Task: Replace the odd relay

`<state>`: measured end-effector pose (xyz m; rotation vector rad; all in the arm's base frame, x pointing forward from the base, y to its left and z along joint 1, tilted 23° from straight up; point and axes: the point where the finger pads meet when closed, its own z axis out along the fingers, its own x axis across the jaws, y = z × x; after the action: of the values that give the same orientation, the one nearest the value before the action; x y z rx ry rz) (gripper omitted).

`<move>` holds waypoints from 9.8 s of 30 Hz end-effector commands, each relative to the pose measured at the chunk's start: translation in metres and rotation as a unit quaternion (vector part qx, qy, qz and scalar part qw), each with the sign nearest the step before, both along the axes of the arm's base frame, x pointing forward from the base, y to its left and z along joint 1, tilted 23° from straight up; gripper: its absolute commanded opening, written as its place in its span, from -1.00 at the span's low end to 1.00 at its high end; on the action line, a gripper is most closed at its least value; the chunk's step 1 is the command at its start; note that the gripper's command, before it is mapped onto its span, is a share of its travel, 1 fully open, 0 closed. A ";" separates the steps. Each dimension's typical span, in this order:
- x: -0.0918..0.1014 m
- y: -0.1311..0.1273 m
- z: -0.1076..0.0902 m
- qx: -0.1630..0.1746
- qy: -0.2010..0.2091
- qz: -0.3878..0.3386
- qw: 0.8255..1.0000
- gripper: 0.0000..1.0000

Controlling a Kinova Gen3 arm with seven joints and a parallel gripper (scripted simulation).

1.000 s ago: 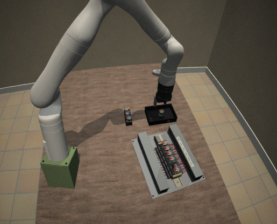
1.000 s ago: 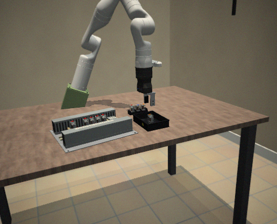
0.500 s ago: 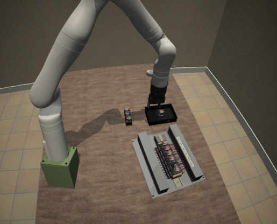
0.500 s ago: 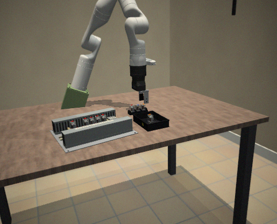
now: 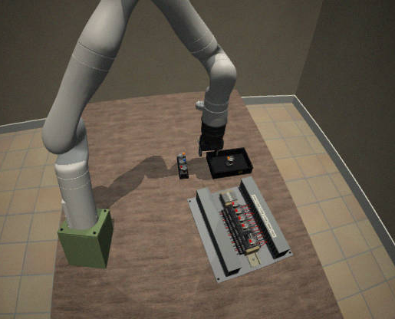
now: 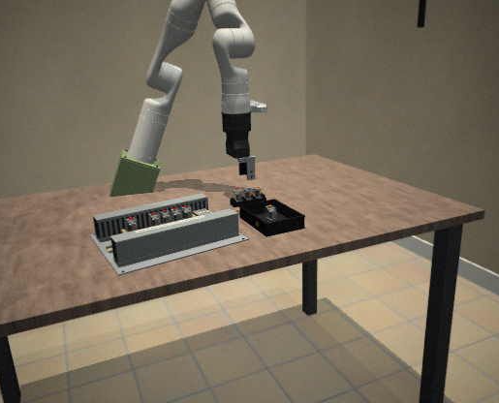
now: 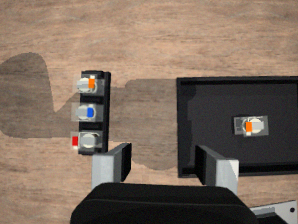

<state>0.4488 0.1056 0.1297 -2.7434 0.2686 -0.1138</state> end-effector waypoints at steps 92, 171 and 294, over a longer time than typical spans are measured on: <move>-0.100 -0.027 0.011 0.002 -0.009 -0.005 1.000 1.00; -0.085 0.025 0.007 0.005 -0.007 -0.010 1.000 1.00; -0.078 0.043 -0.060 0.001 -0.013 -0.005 1.000 1.00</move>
<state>0.3738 0.1464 0.0753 -2.7368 0.2725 -0.1609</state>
